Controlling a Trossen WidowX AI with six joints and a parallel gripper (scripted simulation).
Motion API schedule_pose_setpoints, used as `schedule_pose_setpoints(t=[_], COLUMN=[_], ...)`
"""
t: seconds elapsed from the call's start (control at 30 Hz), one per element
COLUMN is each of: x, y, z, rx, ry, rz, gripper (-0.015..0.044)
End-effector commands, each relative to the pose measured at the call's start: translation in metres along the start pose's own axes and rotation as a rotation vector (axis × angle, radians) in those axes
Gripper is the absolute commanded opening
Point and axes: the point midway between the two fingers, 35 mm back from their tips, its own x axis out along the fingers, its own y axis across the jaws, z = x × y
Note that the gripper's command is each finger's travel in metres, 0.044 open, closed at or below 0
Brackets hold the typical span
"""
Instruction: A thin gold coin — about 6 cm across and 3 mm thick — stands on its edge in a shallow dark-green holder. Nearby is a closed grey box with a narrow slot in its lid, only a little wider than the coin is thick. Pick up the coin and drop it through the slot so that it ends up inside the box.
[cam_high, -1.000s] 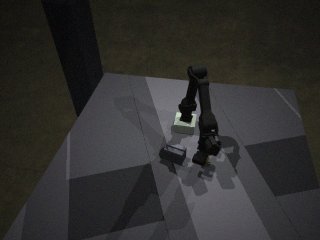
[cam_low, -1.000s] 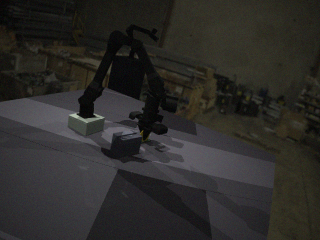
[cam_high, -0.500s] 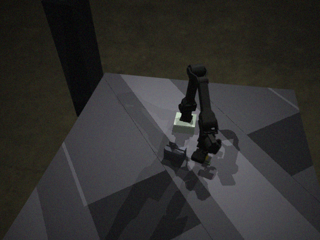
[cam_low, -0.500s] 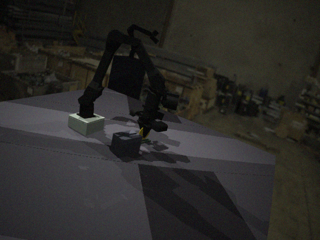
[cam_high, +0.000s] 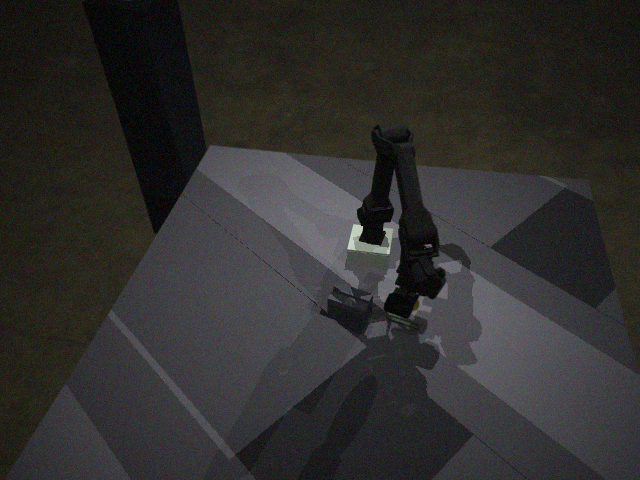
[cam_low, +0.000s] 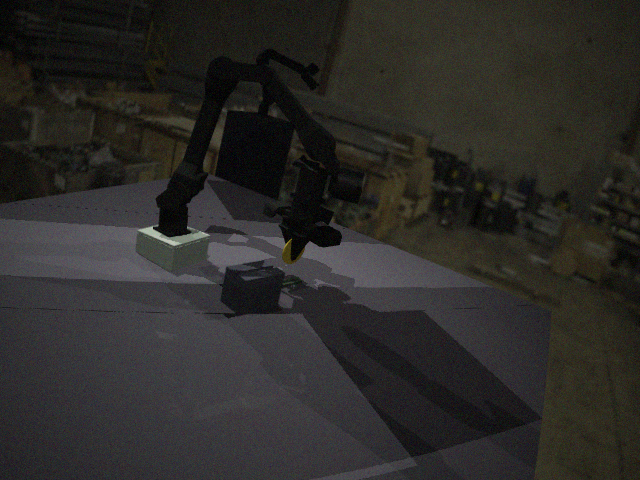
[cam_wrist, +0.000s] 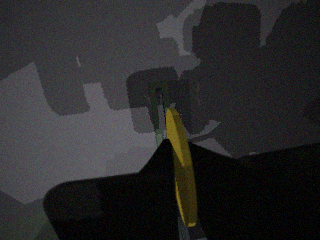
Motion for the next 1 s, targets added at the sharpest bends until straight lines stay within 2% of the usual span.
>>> schedule_pose_setpoints(t=[0.0,0.43,0.97], x=[-0.011,-0.043,-0.045], y=[-0.002,0.001,-0.007], z=[0.002,0.000,-0.024], rx=[-0.008,-0.024,-0.015], ry=[-0.006,-0.003,-0.001], rz=[-0.009,-0.011,-0.012], gripper=[0.0000,0.0000,0.0000])
